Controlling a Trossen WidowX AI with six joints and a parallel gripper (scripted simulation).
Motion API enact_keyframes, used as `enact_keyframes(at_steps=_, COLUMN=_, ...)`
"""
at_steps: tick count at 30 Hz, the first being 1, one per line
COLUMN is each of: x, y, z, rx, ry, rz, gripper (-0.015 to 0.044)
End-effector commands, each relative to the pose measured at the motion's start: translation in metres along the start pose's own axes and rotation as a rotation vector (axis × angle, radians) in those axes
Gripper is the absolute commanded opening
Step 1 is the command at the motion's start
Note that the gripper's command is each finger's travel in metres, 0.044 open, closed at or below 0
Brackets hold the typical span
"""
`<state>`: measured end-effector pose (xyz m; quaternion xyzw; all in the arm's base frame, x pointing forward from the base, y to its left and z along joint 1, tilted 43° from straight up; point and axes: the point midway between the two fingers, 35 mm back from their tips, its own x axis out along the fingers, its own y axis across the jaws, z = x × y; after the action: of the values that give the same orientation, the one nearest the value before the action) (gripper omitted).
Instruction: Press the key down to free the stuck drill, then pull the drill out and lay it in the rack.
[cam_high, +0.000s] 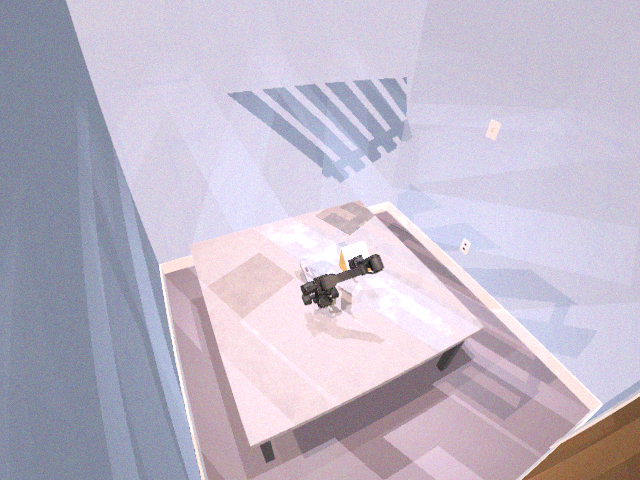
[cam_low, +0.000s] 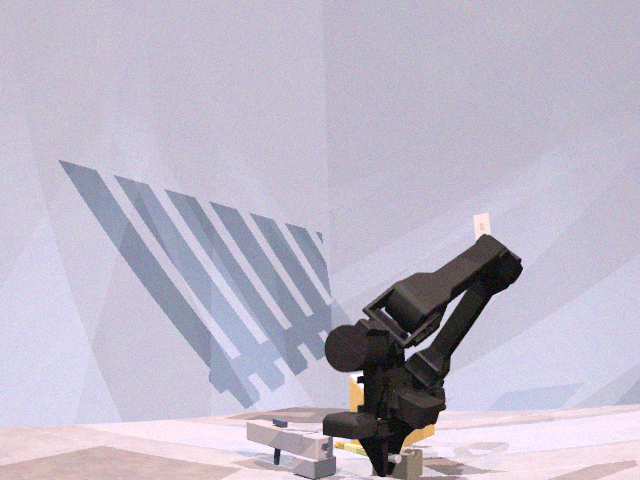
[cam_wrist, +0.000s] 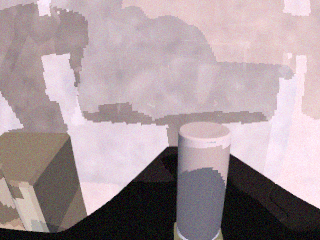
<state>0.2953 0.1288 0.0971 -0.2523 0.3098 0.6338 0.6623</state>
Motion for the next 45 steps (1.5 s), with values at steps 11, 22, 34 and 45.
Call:
enact_keyframes(at_steps=11, x=-0.007, y=0.001, z=-0.002, rx=-0.007, ry=-0.001, rz=-0.004, gripper=0.0000)
enact_keyframes(at_steps=22, x=-0.011, y=0.002, z=-0.005, rx=-0.007, ry=0.000, rz=-0.004, gripper=0.0000)
enact_keyframes(at_steps=34, x=-0.016, y=0.002, z=-0.007, rx=-0.007, ry=0.000, rz=-0.004, gripper=0.0000)
enact_keyframes(at_steps=45, x=-0.019, y=0.003, z=-0.008, rx=-0.007, ry=0.000, rz=-0.004, gripper=0.0000)
